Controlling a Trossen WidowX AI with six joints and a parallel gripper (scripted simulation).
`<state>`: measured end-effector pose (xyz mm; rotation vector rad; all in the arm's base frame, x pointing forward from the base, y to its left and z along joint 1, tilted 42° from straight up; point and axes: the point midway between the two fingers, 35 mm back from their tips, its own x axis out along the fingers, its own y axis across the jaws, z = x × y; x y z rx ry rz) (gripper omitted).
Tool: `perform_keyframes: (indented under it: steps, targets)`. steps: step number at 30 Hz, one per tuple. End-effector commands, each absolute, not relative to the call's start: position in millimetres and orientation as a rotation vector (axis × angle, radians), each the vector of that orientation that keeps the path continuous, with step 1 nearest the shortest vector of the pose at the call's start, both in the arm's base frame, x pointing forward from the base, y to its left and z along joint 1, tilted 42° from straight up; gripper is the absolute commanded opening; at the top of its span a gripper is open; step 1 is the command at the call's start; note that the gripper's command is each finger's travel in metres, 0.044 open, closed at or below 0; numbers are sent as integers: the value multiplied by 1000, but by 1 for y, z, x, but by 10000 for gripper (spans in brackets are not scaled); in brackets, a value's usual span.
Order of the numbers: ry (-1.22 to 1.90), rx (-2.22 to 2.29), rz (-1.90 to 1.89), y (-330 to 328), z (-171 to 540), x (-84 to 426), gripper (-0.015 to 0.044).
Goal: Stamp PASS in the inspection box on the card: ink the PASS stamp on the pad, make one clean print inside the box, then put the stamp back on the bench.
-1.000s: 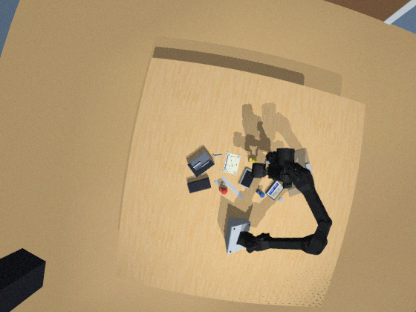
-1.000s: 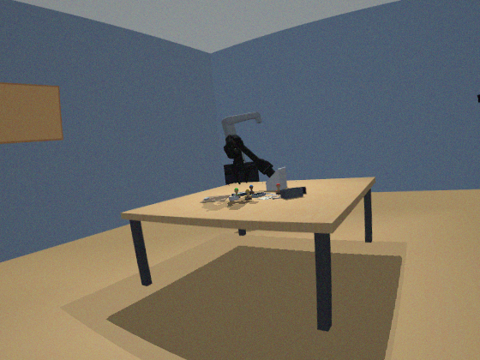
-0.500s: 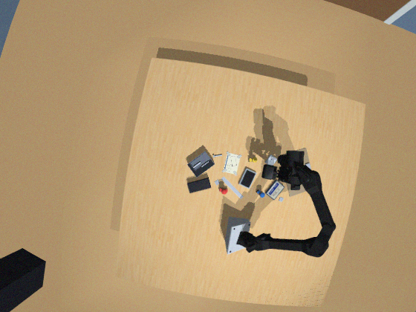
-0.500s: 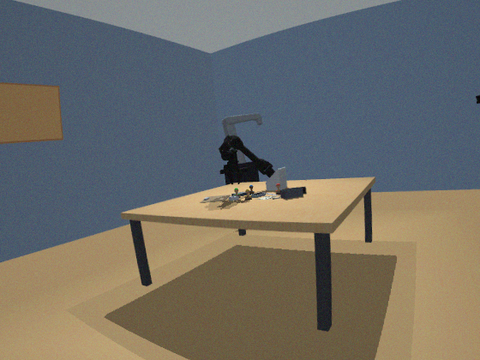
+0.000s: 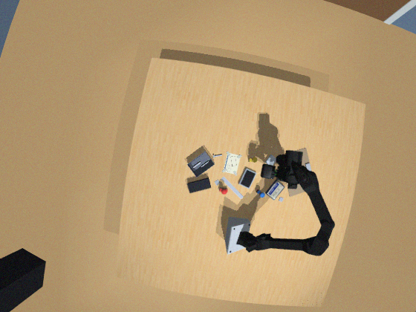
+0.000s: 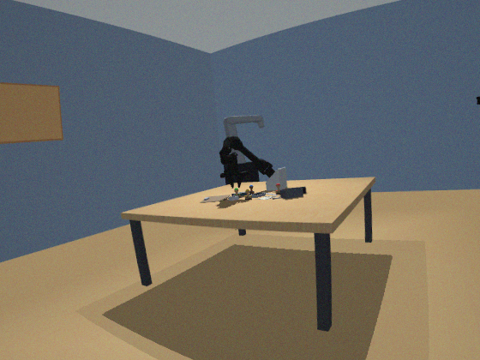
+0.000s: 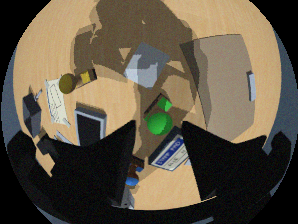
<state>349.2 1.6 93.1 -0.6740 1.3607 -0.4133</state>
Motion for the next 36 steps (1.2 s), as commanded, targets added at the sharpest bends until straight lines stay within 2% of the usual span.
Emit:
perform_keyframes:
  steps: [1, 27, 36]
  targets:
    - [1365, -687, -414, -3, 88, 349, 218]
    - [1364, -690, -417, -29, 61, 353, 218]
    - [1360, -677, -417, -28, 63, 354, 158]
